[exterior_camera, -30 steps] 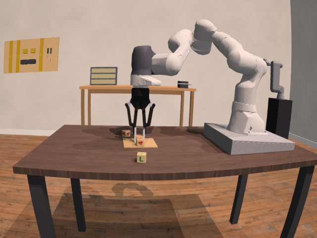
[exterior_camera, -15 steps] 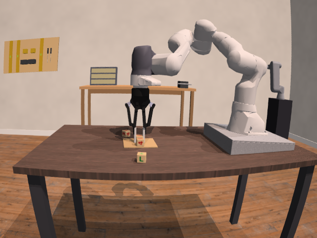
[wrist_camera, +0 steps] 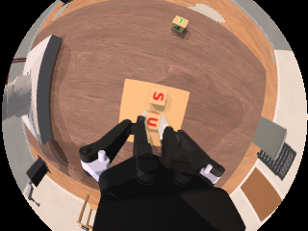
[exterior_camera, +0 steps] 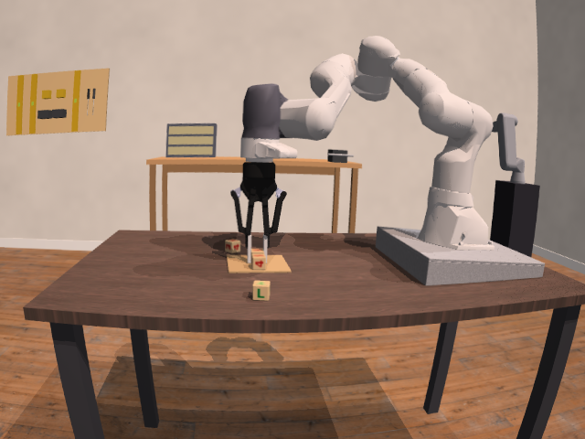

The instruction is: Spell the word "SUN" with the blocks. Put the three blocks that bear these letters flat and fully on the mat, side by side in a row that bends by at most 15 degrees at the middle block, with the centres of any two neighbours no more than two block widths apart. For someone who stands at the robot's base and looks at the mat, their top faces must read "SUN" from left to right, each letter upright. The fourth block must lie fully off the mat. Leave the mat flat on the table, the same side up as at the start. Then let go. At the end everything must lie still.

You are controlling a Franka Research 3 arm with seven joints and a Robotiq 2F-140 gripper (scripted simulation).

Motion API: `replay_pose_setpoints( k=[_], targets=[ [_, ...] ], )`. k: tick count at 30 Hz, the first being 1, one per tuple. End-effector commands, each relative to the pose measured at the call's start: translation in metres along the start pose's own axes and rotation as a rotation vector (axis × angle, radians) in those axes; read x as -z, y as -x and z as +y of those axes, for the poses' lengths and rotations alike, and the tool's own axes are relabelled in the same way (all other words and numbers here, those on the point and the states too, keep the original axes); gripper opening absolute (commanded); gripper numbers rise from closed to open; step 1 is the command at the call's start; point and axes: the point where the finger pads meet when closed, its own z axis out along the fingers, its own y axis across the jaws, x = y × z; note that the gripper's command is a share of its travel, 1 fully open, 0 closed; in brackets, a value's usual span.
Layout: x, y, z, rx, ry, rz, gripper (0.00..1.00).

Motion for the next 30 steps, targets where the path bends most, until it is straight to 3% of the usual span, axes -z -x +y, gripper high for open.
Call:
replay_pose_setpoints(
  k=[1,21,30],
  targets=[
    [-0.0005,0.001,0.001,-0.003,0.003,-0.002,0.16],
    [-0.0005,0.001,0.001,-0.003,0.003,-0.002,0.28],
    [-0.0005,0.001,0.001,-0.003,0.003,-0.002,0.28]
  ],
)
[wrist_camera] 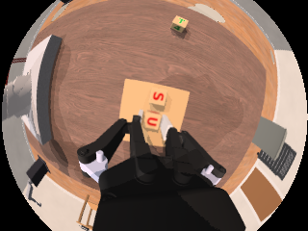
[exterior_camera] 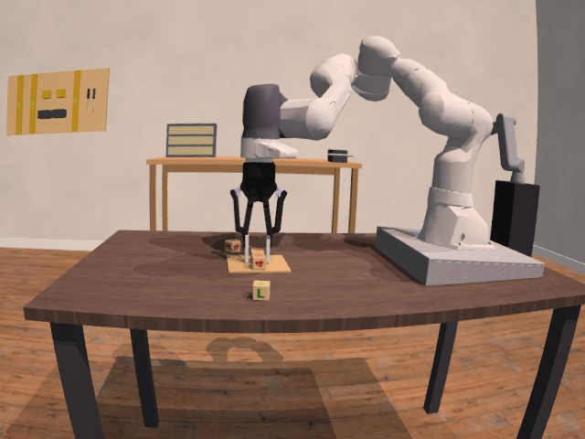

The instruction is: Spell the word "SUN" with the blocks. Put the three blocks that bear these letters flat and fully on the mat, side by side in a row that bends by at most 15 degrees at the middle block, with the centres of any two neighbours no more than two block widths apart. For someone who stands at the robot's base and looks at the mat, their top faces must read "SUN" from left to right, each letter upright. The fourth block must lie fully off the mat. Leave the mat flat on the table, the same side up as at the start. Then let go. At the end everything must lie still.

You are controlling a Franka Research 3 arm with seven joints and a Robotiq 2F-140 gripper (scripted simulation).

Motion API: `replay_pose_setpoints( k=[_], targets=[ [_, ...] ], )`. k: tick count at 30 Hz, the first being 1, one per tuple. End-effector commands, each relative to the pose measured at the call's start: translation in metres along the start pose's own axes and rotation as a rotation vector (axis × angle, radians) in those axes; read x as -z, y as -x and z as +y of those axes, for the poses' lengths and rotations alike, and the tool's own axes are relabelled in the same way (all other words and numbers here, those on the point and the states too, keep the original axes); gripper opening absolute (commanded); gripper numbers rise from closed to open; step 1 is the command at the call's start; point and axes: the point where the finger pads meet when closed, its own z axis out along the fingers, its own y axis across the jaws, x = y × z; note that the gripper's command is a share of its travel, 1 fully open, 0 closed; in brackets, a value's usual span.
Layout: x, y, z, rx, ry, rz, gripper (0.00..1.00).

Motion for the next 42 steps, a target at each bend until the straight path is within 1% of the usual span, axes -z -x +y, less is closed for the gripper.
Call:
replay_pose_setpoints(
  k=[1,5,9,14,16,22,26,30,35,36,42],
  targets=[
    [-0.001,0.001,0.001,-0.003,0.003,-0.002,0.28],
    [0.001,0.001,0.001,-0.003,0.003,-0.002,0.28],
    [0.011,0.001,0.001,-0.003,0.003,-0.002,0.28],
    [0.034,0.001,0.001,-0.003,0.003,-0.002,0.28],
    [0.034,0.001,0.001,-0.003,0.003,-0.002,0.28],
    [0.066,0.001,0.001,-0.003,0.003,-0.002,0.28],
    [0.082,0.001,0.001,-0.003,0.003,-0.002,0.28],
    [0.089,0.001,0.001,-0.003,0.003,-0.002,0.28],
    [0.089,0.001,0.001,-0.003,0.003,-0.002,0.28],
    [0.089,0.001,0.001,-0.003,0.003,-0.002,1.0],
    [0.089,0.001,0.001,-0.003,0.003,-0.002,1.0]
  ],
)
